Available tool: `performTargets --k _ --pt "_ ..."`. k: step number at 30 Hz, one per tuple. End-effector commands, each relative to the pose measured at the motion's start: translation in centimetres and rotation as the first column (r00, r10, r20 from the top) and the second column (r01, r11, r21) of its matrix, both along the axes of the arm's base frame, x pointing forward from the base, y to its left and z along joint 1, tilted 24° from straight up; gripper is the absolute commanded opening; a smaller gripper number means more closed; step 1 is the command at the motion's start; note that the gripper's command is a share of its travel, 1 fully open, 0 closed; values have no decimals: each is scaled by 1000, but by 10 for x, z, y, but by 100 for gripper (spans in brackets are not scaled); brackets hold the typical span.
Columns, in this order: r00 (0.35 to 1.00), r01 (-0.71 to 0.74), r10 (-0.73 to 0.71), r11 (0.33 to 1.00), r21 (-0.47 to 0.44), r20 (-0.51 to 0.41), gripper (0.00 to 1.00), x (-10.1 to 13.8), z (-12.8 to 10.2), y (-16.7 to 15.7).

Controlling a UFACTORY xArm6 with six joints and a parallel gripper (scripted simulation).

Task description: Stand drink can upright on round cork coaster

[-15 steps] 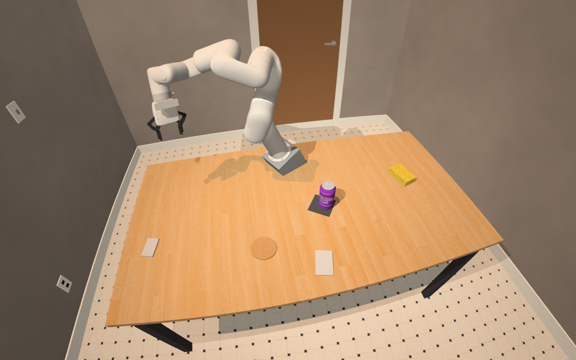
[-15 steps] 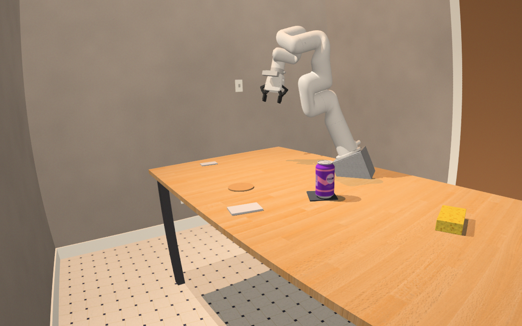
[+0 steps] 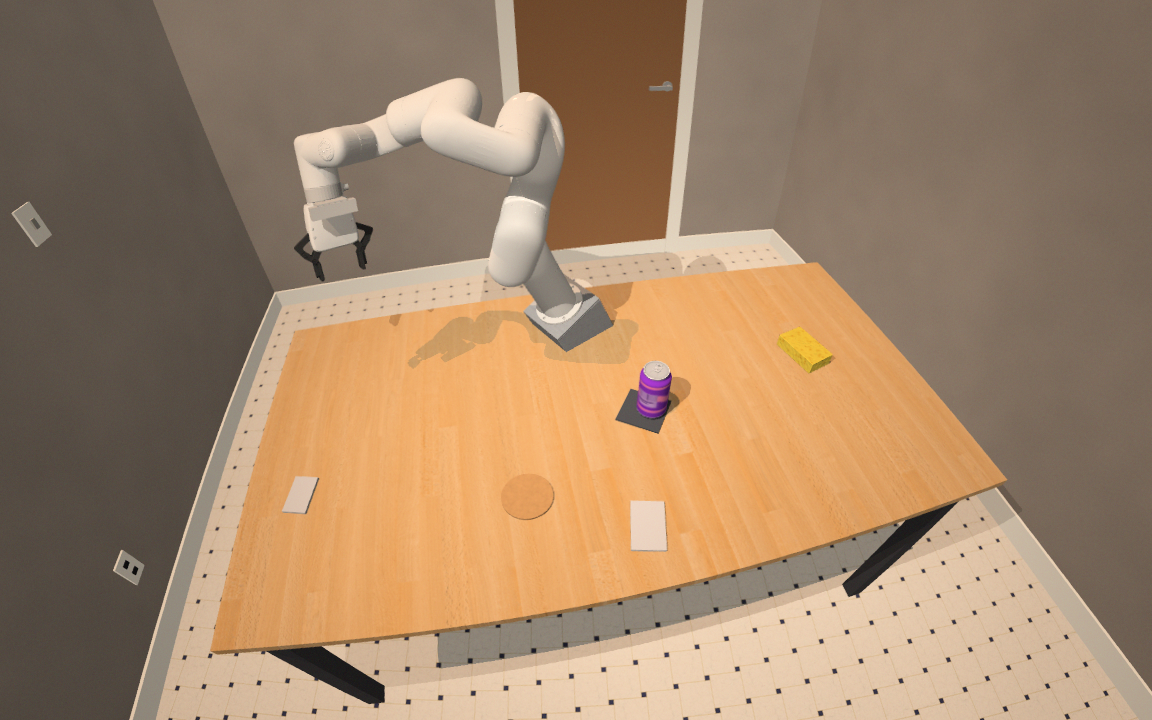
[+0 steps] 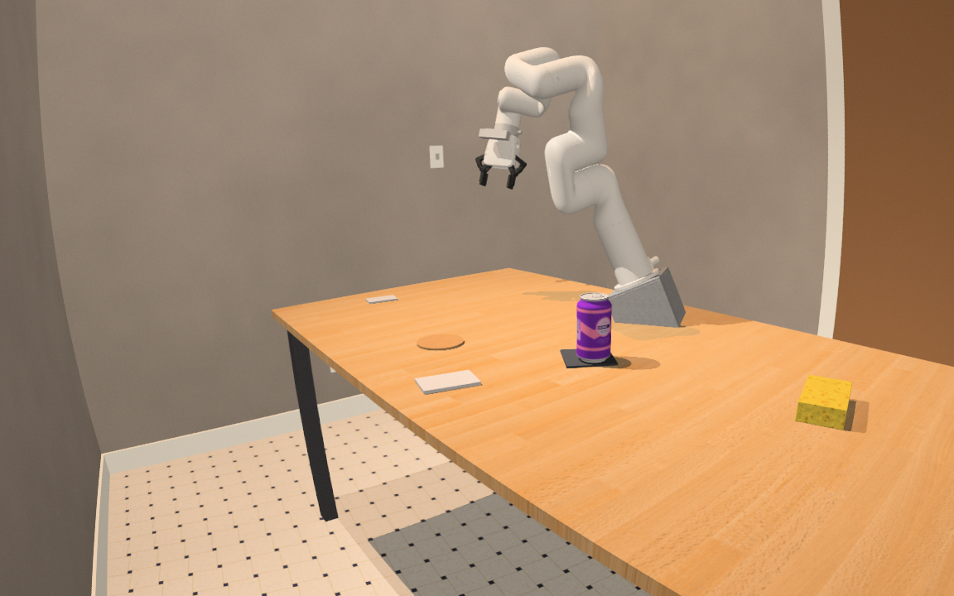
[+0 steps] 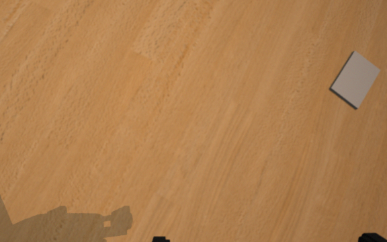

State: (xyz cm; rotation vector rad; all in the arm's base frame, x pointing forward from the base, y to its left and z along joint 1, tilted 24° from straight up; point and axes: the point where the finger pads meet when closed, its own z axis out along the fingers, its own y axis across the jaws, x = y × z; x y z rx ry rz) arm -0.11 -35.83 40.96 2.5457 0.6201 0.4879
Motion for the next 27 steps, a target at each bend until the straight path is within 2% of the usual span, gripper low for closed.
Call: performTargets --k 1,9,13,17,19,23,27 --pt "1000 0 0 1000 -4 -1 100 0 2 0" --pt "1000 3 -3 1000 12 3 100 5 0 -1" --pt "1000 8 -9 999 50 12 100 20 -5 -2" --pt "1000 19 -21 993 119 21 100 46 -14 -1" --pt "1000 19 -21 993 119 21 100 46 -14 -1" --pt "999 37 -42 976 216 19 100 85 -26 2" --pt "997 70 -71 942 327 -9 100 136 -43 14"
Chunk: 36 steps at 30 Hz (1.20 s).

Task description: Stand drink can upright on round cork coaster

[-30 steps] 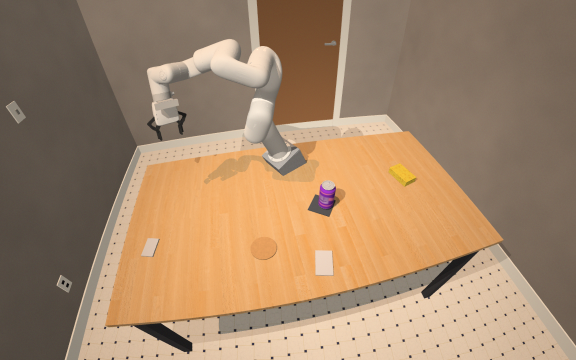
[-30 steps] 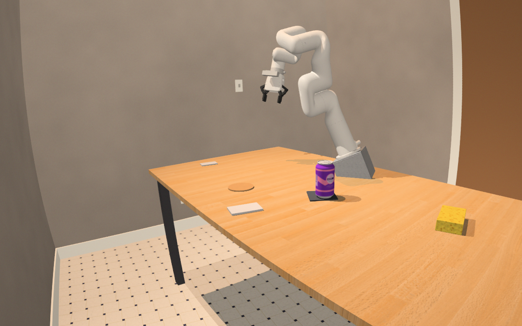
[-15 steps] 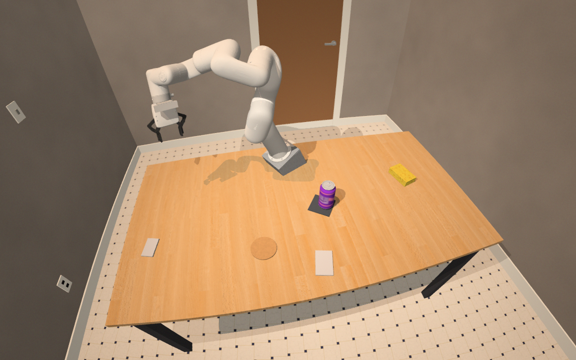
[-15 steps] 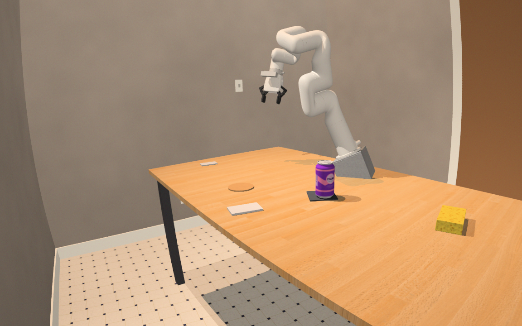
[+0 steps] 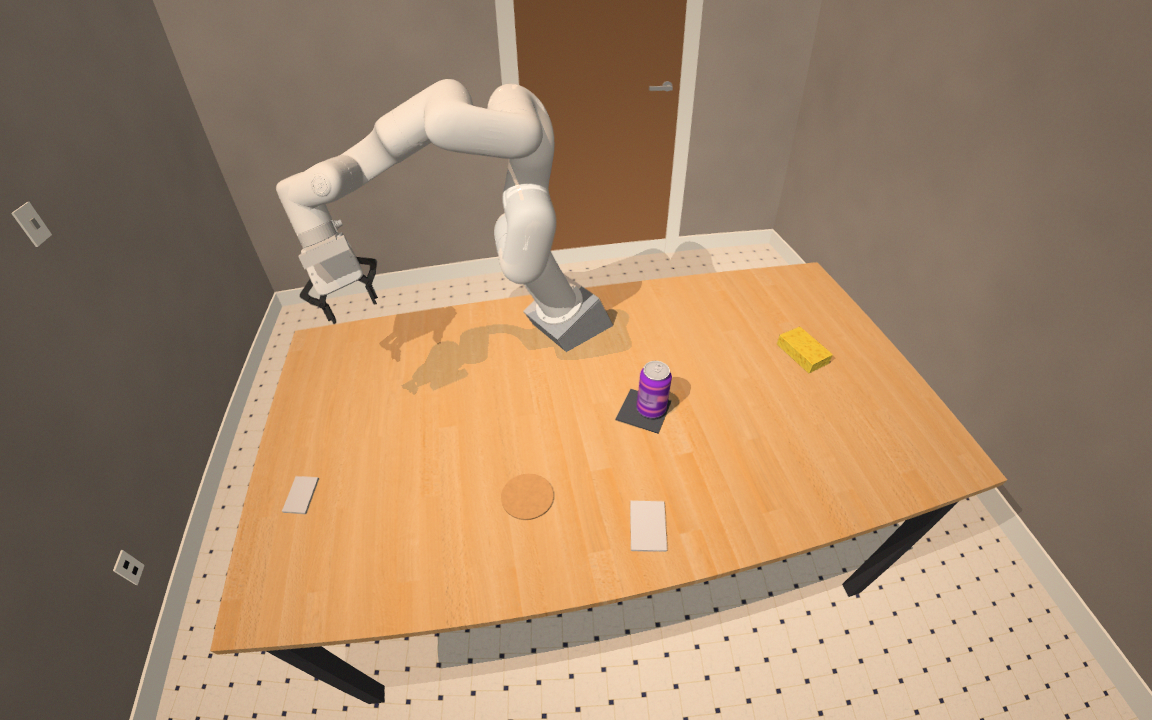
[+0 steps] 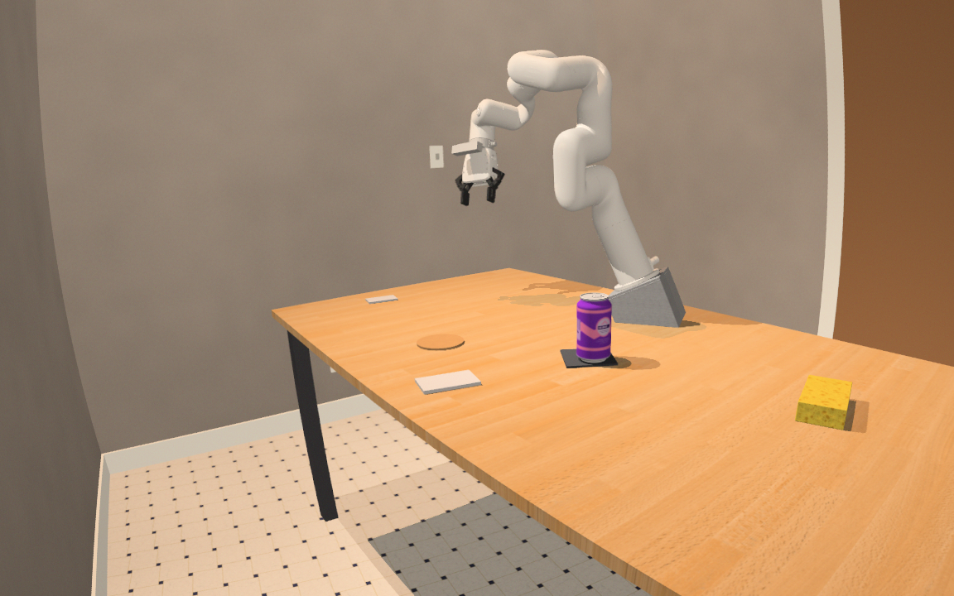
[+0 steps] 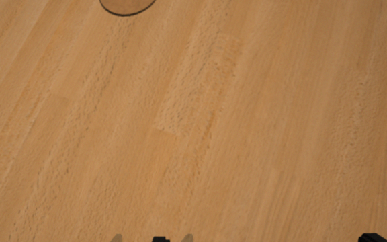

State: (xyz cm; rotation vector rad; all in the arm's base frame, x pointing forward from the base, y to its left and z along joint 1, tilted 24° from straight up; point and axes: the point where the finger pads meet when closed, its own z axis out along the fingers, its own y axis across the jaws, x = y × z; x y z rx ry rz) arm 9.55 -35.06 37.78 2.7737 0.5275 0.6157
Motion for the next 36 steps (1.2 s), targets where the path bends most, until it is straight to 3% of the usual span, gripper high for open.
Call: performTargets --k 1,7,9,10,11,16,24,26,27,28,32,36 --pt "999 39 -35 993 116 -36 100 54 -15 11" --pt "985 121 -83 957 264 -151 100 133 -42 55" --pt "985 121 -83 957 264 -151 100 133 -42 55" --pt "980 139 -92 950 280 -176 100 161 -50 71" --pt "974 158 -100 943 292 -202 100 174 -55 83" --pt "931 257 -151 918 302 -332 100 211 -72 135" --pt "856 379 -264 905 193 -444 100 255 -99 233" --pt "856 379 -264 905 193 -444 100 255 -99 233" --pt "850 390 -279 904 177 -447 100 270 -108 271" --pt "846 394 -289 905 158 -448 100 271 -111 281" --pt "880 192 -175 981 -6 -442 100 269 -137 321" --pt "905 -5 -47 993 -121 -423 100 264 -166 369"
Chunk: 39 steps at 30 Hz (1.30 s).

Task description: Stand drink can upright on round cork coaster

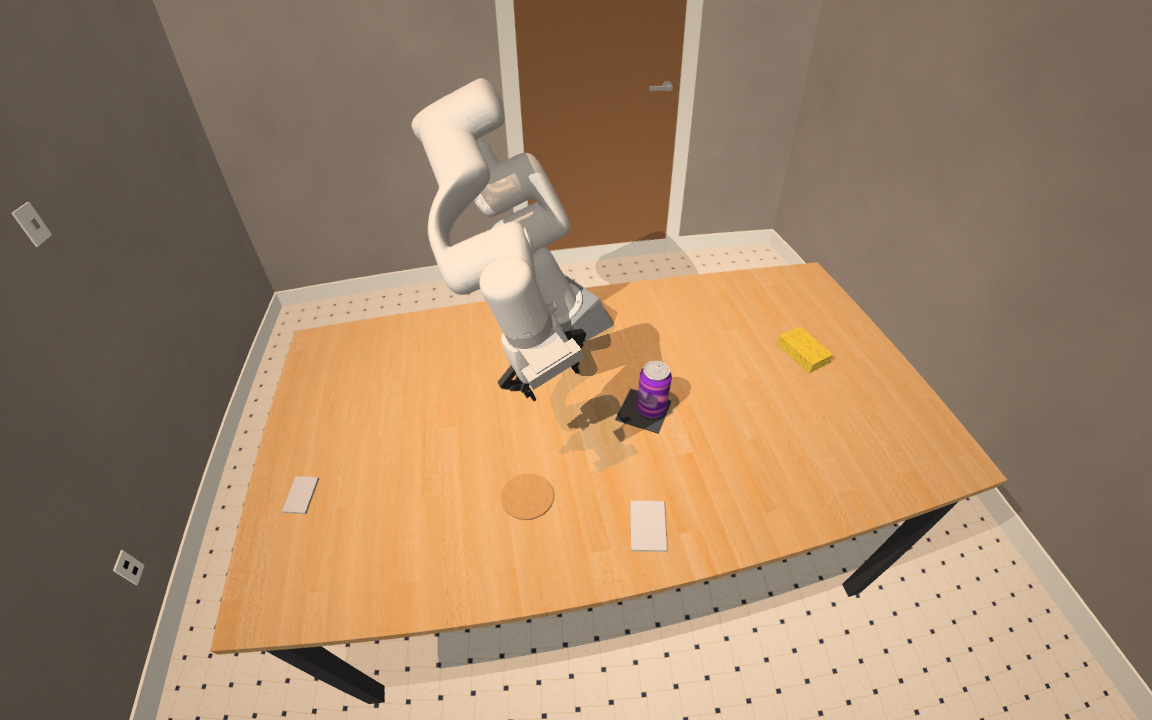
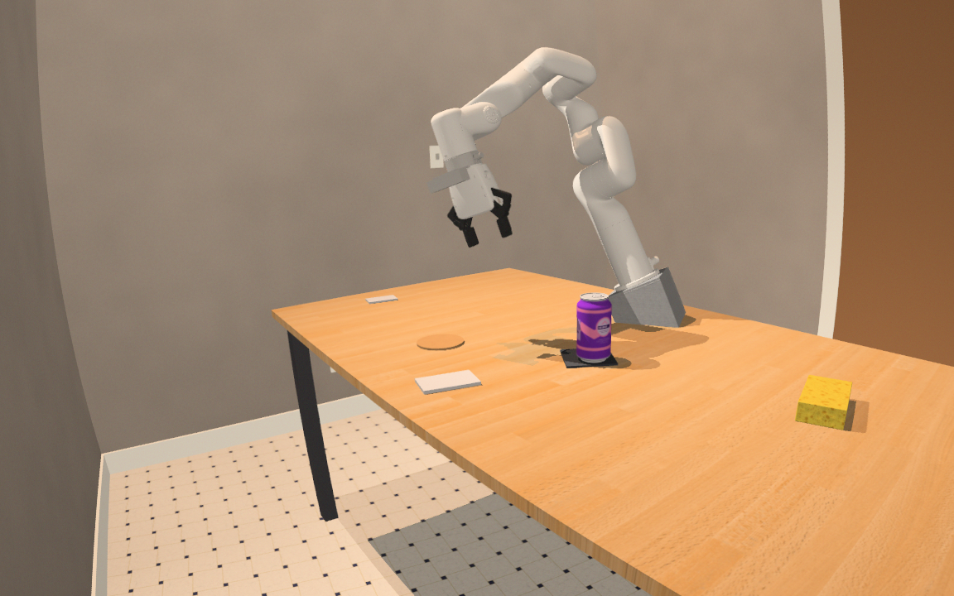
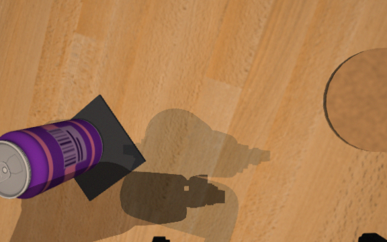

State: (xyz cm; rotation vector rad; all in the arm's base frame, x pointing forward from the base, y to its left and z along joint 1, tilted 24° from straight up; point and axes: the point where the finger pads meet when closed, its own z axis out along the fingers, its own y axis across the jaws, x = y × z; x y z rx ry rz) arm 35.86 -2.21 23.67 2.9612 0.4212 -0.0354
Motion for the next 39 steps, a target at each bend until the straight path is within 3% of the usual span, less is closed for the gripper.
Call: performTargets --k 1,5,7,8,14,24,27,33,39 --pt "984 -178 180 972 -156 -3 100 -1 -33 53" --pt "947 -313 320 924 -219 -1 100 -15 -65 102" --pt "947 -313 320 924 -219 -1 100 -15 -65 102" --pt "938 -337 346 913 -230 -1 100 -26 -89 139" --pt "902 -417 432 870 -263 -1 100 -51 -132 200" --pt "897 -427 443 864 -267 -1 100 -53 -135 201" --pt "897 -426 442 864 -268 -1 100 -48 -156 193" --pt "897 -426 442 864 -268 -1 100 -36 -218 168" --pt "897 -427 443 864 -267 -1 100 -35 -224 165"
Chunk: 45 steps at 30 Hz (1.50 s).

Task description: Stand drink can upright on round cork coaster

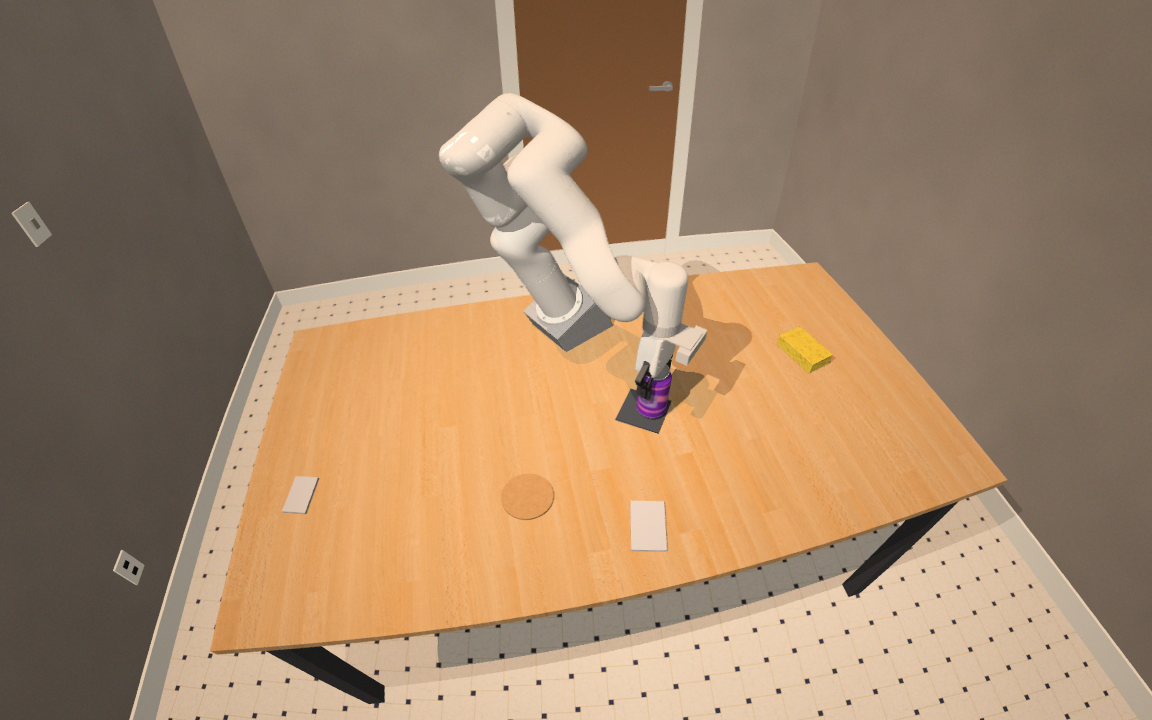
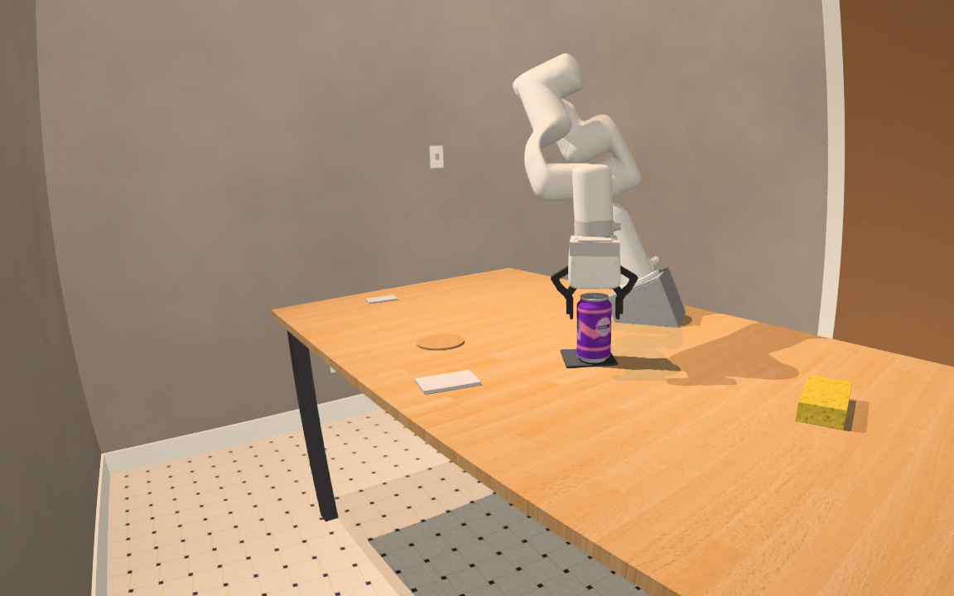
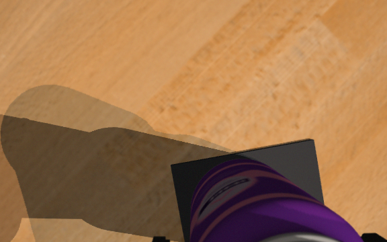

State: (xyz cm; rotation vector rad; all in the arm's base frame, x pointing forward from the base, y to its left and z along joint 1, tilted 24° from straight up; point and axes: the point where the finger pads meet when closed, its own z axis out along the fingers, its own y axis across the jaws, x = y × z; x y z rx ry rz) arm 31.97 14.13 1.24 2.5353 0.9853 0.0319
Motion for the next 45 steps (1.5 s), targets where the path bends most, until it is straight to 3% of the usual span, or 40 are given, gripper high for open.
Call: performTargets --k 1,8,9,45 --pt "1000 -2 2 1000 4 9 100 4 0 2" --pt "1000 -2 2 1000 4 9 100 4 0 2" --pt "1000 -2 2 1000 4 9 0 4 0 2" --pt "1000 -2 2 1000 4 9 0 4 1 2"
